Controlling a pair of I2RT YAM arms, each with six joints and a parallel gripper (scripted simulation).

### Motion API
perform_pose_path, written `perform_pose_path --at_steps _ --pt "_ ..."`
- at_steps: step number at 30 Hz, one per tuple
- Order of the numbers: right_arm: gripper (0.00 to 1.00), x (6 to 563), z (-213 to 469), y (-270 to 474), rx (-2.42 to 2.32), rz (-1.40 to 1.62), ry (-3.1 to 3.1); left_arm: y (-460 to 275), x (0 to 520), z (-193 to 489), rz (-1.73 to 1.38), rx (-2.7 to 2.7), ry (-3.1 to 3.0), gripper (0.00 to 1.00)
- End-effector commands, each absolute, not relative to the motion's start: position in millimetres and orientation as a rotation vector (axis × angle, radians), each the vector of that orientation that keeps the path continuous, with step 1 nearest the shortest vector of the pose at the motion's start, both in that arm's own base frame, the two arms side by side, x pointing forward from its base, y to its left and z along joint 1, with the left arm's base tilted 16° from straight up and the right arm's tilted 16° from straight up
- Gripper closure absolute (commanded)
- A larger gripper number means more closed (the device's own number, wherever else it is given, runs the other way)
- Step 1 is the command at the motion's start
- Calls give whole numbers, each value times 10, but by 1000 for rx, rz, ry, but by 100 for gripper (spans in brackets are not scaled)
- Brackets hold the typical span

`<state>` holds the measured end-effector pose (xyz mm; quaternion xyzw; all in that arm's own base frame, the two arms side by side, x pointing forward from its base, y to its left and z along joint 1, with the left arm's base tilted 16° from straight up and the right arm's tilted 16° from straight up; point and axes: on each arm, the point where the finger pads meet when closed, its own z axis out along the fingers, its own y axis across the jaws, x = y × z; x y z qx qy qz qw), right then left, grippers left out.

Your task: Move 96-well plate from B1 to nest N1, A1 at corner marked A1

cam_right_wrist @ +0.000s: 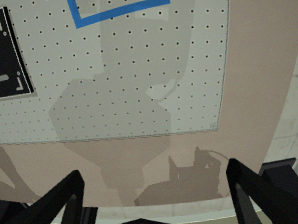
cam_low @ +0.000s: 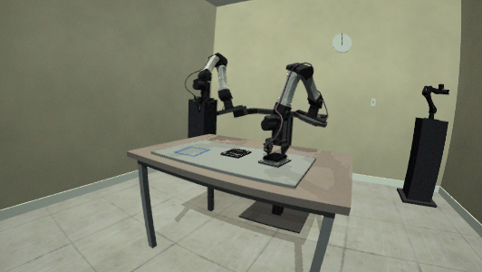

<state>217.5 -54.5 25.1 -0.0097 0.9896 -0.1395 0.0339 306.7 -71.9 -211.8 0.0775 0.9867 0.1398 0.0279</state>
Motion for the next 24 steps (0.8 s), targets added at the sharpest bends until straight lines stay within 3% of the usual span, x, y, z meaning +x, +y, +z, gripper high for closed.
perform_pose_path --at_steps 1,24 --pt "0 2288 351 -528 -29 -406 3005 -704 3118 -2173 434 235 3035 100" --pt "0 2288 351 -528 -29 -406 3005 -640 3003 -2208 448 239 3054 100"
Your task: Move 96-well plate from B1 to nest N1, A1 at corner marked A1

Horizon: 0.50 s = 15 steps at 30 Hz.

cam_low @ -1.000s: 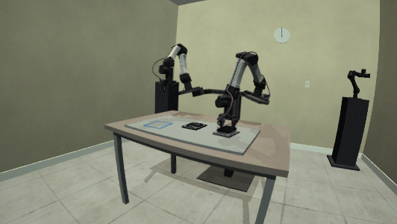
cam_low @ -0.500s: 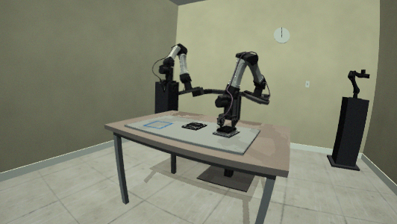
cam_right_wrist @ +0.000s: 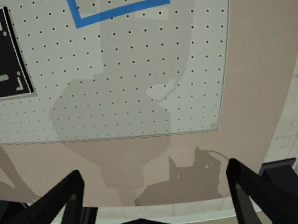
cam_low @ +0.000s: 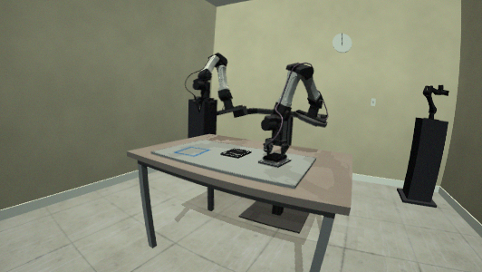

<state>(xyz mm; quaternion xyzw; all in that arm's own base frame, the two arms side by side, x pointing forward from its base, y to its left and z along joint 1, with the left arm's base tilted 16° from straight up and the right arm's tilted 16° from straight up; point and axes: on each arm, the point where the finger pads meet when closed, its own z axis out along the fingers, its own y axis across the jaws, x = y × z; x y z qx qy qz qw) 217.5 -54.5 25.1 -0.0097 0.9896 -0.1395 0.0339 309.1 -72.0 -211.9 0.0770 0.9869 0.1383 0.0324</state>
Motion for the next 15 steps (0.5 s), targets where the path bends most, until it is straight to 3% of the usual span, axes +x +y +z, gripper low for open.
perform_pose_path --at_steps 1,15 --pt "0 2288 351 -528 -29 -406 3005 -638 3002 -2209 448 239 3054 100" --pt "0 2288 351 -528 -29 -406 3005 -620 2994 -2227 447 234 3054 100"
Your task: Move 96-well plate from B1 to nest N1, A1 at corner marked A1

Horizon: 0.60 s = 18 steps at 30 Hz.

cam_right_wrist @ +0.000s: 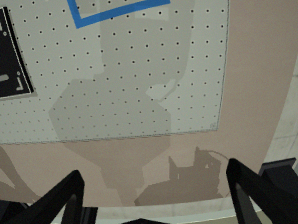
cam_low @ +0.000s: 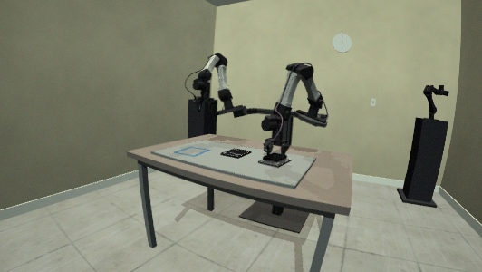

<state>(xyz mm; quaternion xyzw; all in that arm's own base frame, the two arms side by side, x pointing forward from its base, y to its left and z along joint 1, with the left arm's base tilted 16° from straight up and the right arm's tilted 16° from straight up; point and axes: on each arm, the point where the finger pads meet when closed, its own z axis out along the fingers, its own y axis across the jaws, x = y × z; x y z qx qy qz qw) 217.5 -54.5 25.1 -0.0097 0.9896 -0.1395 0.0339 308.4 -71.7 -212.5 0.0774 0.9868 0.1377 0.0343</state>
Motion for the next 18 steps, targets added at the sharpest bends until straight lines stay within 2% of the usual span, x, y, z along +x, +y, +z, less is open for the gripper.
perform_pose_path --at_steps 1,18 --pt "0 2288 351 -528 -29 -406 3005 -617 2989 -2229 448 234 3055 100" --pt "0 2288 351 -528 -29 -406 3005 -650 3067 -2241 437 233 3038 100"
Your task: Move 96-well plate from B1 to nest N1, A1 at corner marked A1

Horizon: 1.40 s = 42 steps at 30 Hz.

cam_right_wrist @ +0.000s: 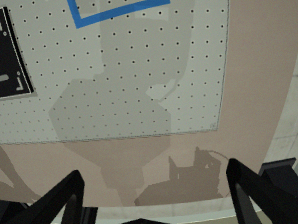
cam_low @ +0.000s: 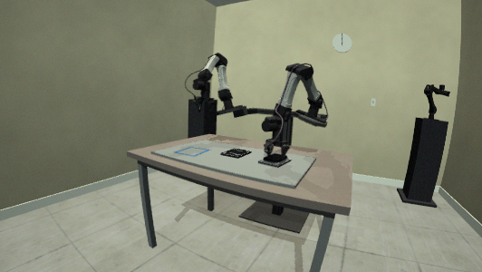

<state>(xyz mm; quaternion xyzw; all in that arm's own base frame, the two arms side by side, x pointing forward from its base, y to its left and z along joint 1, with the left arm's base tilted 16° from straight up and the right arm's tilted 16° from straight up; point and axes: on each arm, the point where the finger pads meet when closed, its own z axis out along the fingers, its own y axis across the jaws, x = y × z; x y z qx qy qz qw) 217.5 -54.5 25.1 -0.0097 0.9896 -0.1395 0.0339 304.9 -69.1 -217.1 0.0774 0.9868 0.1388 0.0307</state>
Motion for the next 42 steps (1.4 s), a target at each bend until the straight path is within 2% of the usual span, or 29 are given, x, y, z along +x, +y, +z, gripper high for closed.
perform_pose_path --at_steps 1,36,37,42 --pt "0 2288 351 -528 -29 -406 3005 -650 3076 -2241 436 231 3037 100" --pt "0 2288 351 -528 -29 -406 3005 -692 3094 -2209 425 239 3033 100" --pt "0 2288 351 -528 -29 -406 3005 -692 3094 -2209 425 239 3033 0" --pt "0 2288 351 -528 -29 -406 3005 -692 3094 -2209 425 239 3033 0"
